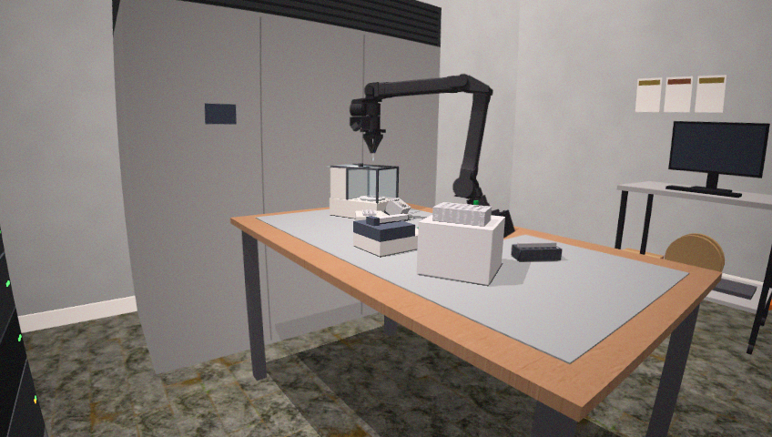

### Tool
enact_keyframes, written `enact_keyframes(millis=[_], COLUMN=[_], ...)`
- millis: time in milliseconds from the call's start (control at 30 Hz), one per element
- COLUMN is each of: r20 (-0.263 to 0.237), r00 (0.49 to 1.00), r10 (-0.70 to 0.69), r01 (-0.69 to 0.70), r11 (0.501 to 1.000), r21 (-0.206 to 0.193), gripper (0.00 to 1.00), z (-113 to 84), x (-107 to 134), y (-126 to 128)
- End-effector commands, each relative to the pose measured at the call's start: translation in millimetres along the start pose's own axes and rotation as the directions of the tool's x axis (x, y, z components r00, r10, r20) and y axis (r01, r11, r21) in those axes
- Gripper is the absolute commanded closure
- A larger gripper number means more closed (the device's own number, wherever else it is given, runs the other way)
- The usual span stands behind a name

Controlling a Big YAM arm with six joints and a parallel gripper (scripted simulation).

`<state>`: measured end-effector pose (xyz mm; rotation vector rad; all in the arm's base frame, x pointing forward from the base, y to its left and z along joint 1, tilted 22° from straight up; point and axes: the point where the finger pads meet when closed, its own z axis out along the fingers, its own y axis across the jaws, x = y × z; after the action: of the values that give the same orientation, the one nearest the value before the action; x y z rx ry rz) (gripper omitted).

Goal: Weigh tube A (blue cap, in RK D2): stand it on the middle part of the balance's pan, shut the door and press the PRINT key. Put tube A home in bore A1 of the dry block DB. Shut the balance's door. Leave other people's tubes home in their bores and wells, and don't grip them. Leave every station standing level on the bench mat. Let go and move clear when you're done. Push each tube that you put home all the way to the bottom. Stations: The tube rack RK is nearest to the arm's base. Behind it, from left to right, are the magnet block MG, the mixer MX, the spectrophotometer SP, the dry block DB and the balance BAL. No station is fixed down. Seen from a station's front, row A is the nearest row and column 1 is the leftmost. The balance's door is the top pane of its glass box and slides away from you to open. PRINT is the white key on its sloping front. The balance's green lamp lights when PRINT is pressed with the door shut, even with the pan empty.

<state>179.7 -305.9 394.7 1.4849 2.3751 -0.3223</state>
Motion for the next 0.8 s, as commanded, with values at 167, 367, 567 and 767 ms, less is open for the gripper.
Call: enact_keyframes(millis=[167,367,567,767], r20=[0.035,0.035,0.009,-0.001], r00=[0.999,0.999,1.0,1.0], r10=[0.003,0.003,0.005,0.004], r01=[-0.003,-0.003,-0.005,-0.004], r11=[1.0,1.0,1.0,1.0], r21=[-0.002,-0.002,0.0,0.004], gripper=[0.91,0.91,0.91,0.91], z=[-13.1,-13.1,5.2,19.3], x=[-7.5,-7.5,-3.4,-4.5], y=[0.4,0.4,2.7,0.1])
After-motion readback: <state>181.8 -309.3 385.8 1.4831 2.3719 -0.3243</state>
